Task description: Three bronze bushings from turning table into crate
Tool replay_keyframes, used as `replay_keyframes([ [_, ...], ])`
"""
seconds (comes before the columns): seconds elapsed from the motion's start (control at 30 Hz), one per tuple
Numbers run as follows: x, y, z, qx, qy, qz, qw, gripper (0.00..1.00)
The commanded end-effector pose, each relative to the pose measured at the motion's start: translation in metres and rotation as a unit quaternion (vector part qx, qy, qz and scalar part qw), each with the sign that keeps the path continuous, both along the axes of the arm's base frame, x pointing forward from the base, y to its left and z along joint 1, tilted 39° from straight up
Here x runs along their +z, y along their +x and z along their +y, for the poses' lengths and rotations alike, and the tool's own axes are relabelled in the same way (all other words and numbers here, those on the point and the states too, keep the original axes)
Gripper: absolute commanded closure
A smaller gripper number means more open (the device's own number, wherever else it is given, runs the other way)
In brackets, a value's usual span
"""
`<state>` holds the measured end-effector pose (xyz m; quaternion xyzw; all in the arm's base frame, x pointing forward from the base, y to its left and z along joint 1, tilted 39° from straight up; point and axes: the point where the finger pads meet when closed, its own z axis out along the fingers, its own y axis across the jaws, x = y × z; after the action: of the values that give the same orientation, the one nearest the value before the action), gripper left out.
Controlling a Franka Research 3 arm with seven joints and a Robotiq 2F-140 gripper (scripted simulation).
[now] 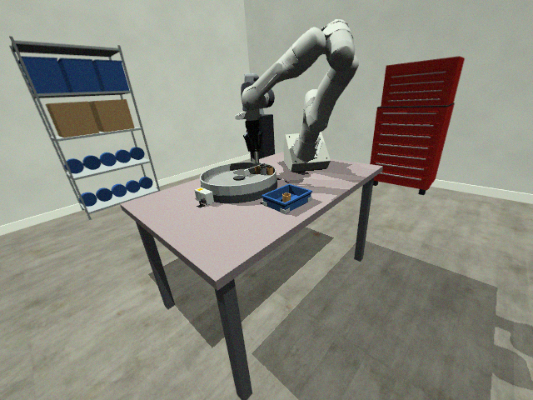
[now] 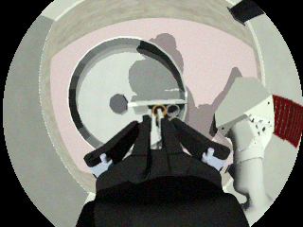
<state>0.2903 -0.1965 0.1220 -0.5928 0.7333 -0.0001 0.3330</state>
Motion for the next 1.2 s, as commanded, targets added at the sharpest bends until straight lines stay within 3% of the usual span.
replay_keyframes([
  [0.0,-0.001,-0.001,-0.002,0.001,-0.003,0.000,1.000,0.90],
  [0.3,-0.001,-0.001,-0.002,0.001,-0.003,0.000,1.000,0.90],
  [0.53,-0.018,0.010,0.007,0.001,-0.003,0.000,1.000,0.90],
  [1.17,-0.018,0.010,0.007,0.001,-0.003,0.000,1.000,0.90],
])
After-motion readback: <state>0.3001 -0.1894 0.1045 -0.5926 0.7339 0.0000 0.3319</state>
